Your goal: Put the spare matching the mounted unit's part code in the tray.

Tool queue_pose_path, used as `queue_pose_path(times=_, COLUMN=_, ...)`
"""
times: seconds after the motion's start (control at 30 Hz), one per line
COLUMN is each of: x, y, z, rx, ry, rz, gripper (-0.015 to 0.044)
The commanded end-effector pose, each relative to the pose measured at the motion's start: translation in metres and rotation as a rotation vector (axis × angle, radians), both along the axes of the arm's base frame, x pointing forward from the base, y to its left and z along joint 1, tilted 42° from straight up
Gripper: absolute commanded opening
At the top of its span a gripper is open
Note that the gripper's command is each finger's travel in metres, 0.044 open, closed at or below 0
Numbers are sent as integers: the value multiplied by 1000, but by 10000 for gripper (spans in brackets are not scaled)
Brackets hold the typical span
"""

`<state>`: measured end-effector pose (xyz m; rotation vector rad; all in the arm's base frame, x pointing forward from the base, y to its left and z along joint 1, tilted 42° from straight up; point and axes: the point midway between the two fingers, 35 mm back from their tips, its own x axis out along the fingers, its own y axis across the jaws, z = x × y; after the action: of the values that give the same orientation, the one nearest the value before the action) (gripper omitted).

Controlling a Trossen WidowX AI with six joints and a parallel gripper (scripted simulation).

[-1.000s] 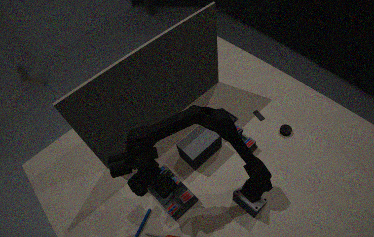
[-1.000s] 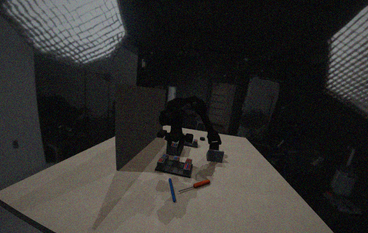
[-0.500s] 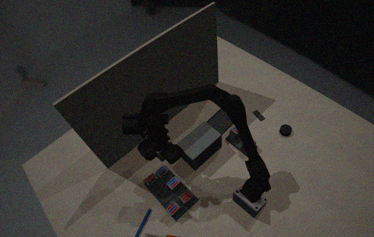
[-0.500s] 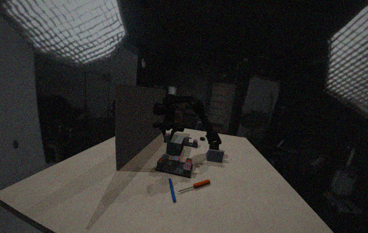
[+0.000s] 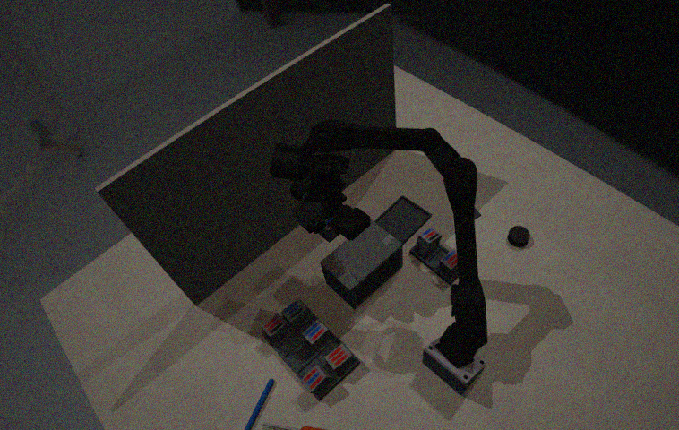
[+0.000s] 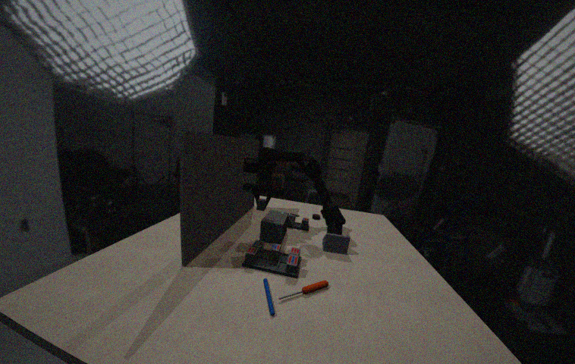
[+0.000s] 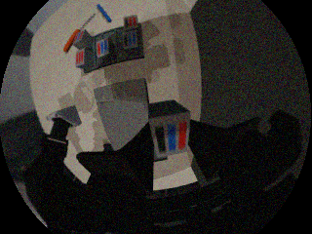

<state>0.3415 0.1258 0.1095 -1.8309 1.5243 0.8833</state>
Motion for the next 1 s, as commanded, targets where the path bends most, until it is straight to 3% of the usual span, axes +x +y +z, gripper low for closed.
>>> queue_pose_path(times=0.0, x=4, y=-33, z=28, rx=-12, ry=0, rz=8, gripper=0)
queue_pose_path(times=0.5, x=-12, y=-144, z=109, rx=-80, ry=2, rz=5, gripper=0)
queue_pose_path(times=0.97, x=-12, y=-152, z=109, rx=-84, ry=3, rz=4, gripper=0)
